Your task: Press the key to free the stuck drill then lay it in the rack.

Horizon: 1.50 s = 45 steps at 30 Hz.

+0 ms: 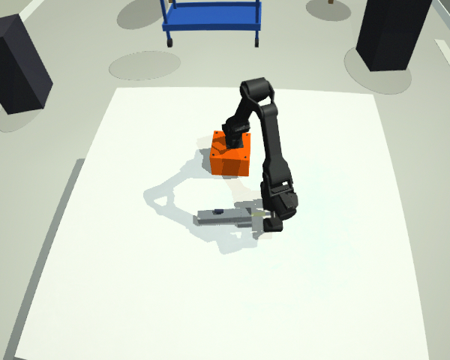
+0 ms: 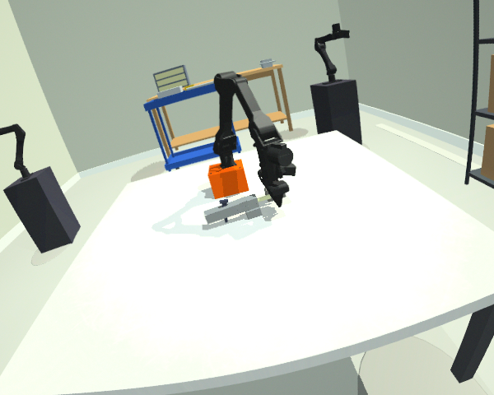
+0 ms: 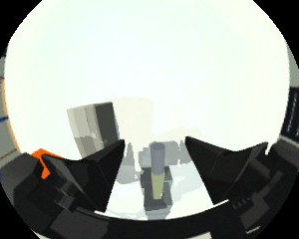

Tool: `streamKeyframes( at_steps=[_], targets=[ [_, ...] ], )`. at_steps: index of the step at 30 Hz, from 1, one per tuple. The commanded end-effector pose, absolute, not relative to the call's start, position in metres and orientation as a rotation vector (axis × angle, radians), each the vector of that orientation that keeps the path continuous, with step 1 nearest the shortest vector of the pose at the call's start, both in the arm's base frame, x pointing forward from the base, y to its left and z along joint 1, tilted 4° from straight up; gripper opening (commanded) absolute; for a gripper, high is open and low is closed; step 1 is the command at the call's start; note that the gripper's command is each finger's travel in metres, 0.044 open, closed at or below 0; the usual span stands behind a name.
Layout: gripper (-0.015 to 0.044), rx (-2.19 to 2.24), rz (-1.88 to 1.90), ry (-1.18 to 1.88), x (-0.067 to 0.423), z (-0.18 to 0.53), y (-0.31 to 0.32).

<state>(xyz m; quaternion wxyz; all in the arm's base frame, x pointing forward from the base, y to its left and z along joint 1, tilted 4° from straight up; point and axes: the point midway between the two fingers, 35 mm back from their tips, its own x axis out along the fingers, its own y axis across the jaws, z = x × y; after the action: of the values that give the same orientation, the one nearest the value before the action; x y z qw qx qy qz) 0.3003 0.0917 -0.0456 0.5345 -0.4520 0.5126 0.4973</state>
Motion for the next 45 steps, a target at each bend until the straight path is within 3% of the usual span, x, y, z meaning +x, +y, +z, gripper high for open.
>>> streamKeyframes(
  at_steps=[1, 27, 43, 45],
  targets=[
    [0.044, -1.079, 1.186, 1.217, 0.3, -0.047, 0.089],
    [0.044, -1.079, 1.186, 1.218, 0.299, -0.052, 0.078],
    [0.002, -1.075, 1.182, 1.216, 0.3, -0.051, 0.08],
    [0.0006, -1.075, 1.182, 1.216, 0.3, -0.051, 0.08]
  ],
)
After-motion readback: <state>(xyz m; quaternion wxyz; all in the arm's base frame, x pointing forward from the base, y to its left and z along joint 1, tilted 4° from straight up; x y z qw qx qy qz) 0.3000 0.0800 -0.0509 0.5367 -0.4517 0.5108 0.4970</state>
